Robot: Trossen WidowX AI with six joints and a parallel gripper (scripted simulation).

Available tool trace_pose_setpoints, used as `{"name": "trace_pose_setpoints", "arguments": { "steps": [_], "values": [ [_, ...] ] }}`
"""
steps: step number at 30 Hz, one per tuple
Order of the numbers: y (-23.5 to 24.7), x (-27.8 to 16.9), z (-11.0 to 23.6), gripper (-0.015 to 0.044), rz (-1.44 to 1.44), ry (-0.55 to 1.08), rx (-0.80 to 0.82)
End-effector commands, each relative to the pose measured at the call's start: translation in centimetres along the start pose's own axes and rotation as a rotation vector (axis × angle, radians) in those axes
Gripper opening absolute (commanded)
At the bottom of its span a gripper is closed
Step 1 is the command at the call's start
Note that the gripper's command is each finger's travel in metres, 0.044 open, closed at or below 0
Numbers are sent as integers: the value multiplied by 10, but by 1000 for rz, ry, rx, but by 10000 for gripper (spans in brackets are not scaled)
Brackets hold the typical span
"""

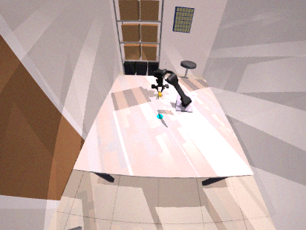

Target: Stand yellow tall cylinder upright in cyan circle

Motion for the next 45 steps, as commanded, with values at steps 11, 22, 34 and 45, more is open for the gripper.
{"name": "trace_pose_setpoints", "arguments": {
  "steps": [11,22,34,45],
  "values": [
    [1,-1,50,105,11,-15,8],
    [-3,-3,75,105,11,-14,7],
    [6,-37,83,105,117,-22,7],
    [11,-73,90,105,229,-29,5]
  ]
}}
Point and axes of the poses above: the point midway between the two fingers, 35 mm back from their tips, its own z axis back along the fingers, its own y axis across the jaws, x = y × z, the point moved 9 cm from there along z, back along the fingers, and after that the axes turned 15 degrees about -z, right-handed, at the moved point
